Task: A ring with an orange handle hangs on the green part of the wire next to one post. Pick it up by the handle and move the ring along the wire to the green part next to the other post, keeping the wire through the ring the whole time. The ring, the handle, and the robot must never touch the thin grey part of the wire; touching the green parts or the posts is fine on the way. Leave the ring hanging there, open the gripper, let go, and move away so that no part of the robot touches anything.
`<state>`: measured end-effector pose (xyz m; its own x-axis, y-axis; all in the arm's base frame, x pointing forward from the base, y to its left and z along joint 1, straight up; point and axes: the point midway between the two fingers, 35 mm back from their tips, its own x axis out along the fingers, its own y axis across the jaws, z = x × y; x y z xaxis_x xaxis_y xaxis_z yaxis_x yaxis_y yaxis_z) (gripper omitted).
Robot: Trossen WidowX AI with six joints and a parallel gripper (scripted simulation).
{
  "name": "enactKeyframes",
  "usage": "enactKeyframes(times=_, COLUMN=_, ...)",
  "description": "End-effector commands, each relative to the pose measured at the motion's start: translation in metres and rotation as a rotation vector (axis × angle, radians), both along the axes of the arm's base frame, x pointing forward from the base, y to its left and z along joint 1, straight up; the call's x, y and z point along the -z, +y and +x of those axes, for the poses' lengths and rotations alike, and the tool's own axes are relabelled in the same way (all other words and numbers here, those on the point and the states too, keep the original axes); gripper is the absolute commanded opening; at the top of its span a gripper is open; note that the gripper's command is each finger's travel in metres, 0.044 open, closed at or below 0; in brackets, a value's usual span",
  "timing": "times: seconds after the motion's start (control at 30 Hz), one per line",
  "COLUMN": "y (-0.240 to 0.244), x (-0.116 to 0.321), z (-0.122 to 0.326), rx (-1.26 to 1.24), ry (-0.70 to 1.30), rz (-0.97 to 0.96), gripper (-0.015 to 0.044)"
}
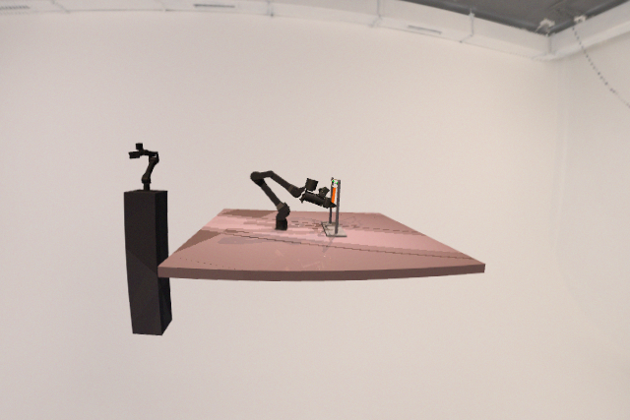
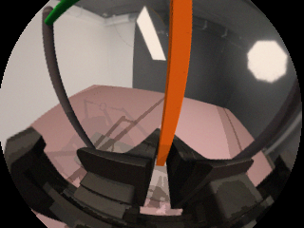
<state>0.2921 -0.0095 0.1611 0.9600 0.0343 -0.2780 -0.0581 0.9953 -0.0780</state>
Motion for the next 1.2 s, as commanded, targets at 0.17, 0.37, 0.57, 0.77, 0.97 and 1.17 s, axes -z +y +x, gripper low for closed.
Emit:
enactKeyframes(times=0.17, y=0.014, x=-0.001, z=-0.002, rx=0.056, ry=-0.014, rz=0.045, gripper=-0.0150)
enactKeyframes(times=0.37, y=0.026, x=-0.002, z=-0.008, rx=0.112, ry=0.041, rz=0.090, gripper=-0.0150)
enactKeyframes(times=0.57, y=0.039, x=-0.002, z=-0.010, rx=0.180, ry=0.061, rz=0.142, gripper=-0.0150)
enactKeyframes(times=0.77, y=0.053, x=-0.004, z=-0.008, rx=0.240, ry=0.059, rz=0.190, gripper=-0.0150)
enactKeyframes(times=0.97, y=0.063, x=-0.005, z=-0.005, rx=0.268, ry=0.055, rz=0.212, gripper=-0.0150)
enactKeyframes(times=1.17, y=0.067, x=-0.006, z=-0.003, rx=0.256, ry=0.055, rz=0.203, gripper=-0.0150)
